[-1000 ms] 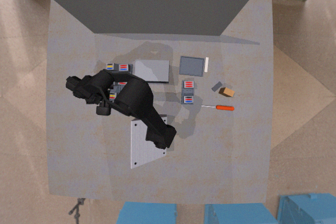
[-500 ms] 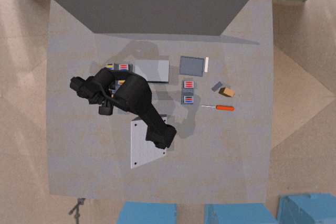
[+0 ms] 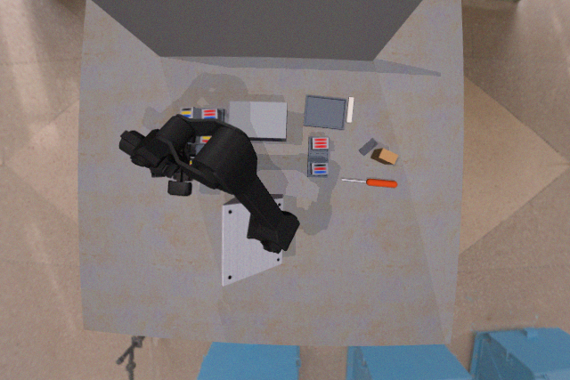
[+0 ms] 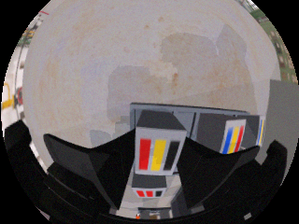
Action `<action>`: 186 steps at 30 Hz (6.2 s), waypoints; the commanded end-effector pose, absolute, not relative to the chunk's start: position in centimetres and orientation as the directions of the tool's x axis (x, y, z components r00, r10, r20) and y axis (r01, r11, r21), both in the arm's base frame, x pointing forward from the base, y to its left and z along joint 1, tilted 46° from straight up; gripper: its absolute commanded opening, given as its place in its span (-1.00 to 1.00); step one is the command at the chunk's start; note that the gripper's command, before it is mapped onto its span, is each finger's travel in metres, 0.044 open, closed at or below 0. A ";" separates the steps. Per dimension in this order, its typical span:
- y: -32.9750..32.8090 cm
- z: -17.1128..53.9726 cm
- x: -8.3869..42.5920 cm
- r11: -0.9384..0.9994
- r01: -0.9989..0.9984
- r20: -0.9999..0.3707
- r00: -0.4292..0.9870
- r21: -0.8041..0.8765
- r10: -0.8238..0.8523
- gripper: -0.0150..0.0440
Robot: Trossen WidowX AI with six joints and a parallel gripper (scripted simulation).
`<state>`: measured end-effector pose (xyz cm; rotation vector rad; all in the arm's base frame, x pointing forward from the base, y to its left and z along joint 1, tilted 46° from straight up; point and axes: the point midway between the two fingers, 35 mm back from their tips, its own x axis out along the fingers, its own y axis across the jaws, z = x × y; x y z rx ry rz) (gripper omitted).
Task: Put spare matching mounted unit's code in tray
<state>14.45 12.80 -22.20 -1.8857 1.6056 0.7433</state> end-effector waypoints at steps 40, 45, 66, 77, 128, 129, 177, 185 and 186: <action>19.3 -15.6 13.3 -0.147 -0.988 -0.711 0.138 -0.049 -0.689 -0.49; 21.8 -13.2 13.0 -0.144 -0.988 -0.714 0.136 -0.050 -0.687 -0.49; 22.9 -7.8 17.7 -0.098 -0.994 -0.759 0.102 -0.051 -0.642 -0.49; 20.4 -2.7 24.2 -0.106 -0.993 -0.789 0.111 -0.059 -0.604 -0.49; -2.6 17.7 33.9 -0.143 -0.988 -0.701 0.141 -0.056 -0.699 -0.49; -2.7 17.7 34.0 -0.143 -0.988 -0.701 0.141 -0.056 -0.699 -0.49; -5.8 14.1 35.4 -0.142 -0.988 -0.707 0.140 -0.057 -0.693 -0.49; -6.4 13.5 35.5 -0.142 -0.988 -0.707 0.140 -0.057 -0.693 -0.49; -6.5 13.4 35.6 -0.142 -0.988 -0.707 0.140 -0.057 -0.693 -0.49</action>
